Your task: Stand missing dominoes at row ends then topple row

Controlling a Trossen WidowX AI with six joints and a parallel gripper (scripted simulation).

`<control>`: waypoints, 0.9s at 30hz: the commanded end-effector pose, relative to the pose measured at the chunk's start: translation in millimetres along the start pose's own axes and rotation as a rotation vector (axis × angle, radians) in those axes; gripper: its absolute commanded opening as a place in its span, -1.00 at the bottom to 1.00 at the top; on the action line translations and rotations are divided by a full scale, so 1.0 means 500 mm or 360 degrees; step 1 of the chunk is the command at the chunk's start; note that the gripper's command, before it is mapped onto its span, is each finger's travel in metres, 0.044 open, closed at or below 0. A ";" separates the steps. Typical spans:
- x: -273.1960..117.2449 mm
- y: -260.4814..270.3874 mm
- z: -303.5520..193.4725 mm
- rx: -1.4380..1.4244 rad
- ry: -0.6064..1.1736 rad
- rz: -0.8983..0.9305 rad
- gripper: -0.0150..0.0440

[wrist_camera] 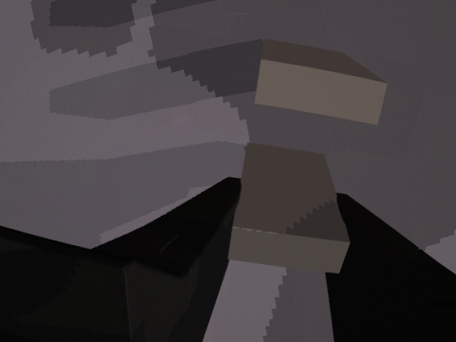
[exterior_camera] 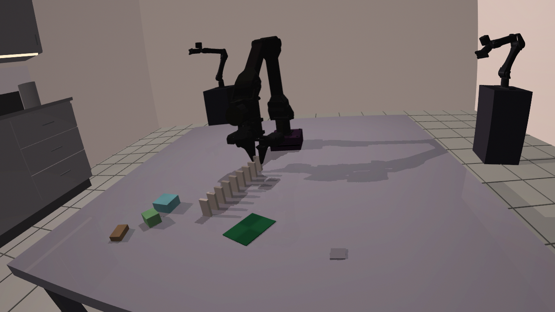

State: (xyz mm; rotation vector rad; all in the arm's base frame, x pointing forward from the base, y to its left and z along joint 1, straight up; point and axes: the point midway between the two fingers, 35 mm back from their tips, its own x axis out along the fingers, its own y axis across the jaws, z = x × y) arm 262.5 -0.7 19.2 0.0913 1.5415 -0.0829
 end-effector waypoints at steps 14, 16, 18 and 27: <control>0.003 0.001 -0.001 0.0008 0.0002 0.0003 0.76; 0.003 0.001 -0.001 0.0008 0.0002 0.0003 0.94; 0.003 0.001 -0.001 0.0008 0.0002 0.0003 1.00; -0.210 0.001 0.011 0.0002 0.0001 0.0001 1.00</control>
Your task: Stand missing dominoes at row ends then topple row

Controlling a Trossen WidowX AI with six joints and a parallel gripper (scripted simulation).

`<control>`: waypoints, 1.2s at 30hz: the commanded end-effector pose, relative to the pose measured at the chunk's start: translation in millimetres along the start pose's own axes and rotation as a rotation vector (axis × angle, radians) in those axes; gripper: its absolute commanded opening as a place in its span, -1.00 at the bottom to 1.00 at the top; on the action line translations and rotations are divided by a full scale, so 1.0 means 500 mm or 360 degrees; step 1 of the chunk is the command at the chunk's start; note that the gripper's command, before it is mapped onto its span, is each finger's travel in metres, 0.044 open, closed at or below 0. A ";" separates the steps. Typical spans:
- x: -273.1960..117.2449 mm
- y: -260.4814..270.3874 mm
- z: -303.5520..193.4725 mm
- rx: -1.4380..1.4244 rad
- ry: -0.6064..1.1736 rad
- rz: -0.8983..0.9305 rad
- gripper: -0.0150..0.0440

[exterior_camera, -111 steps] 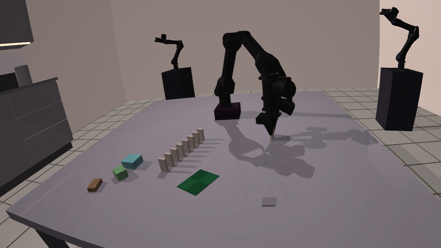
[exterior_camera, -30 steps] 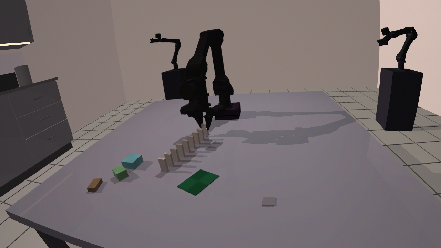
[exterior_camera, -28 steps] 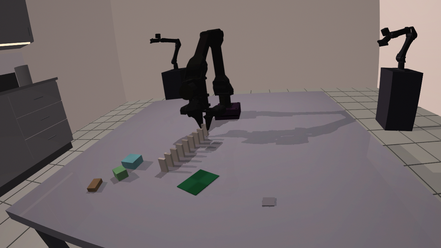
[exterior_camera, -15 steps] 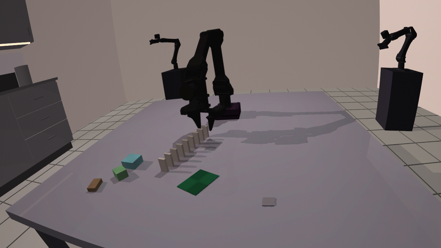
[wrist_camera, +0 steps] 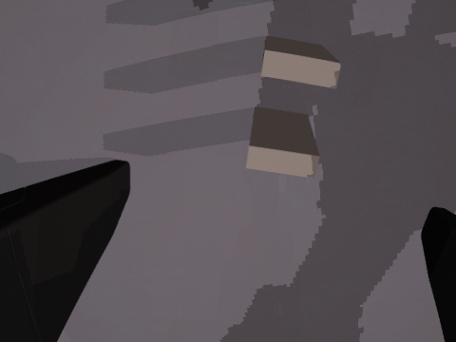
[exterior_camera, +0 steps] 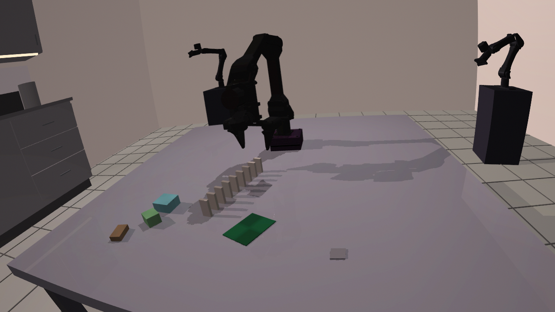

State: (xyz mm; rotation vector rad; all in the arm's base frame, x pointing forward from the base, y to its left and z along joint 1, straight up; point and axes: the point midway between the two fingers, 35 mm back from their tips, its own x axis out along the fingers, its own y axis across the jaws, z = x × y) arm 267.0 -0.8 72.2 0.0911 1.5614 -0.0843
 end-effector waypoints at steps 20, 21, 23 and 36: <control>-0.071 0.001 -0.063 -0.1638 -0.0027 -0.0009 -0.07; -0.063 0.001 -0.068 -0.1795 -0.0027 -0.0010 -0.16; -0.046 0.001 -0.079 -0.2108 -0.0026 -0.0012 -0.33; -0.026 0.001 -0.092 -0.2492 -0.0024 -0.0015 -0.49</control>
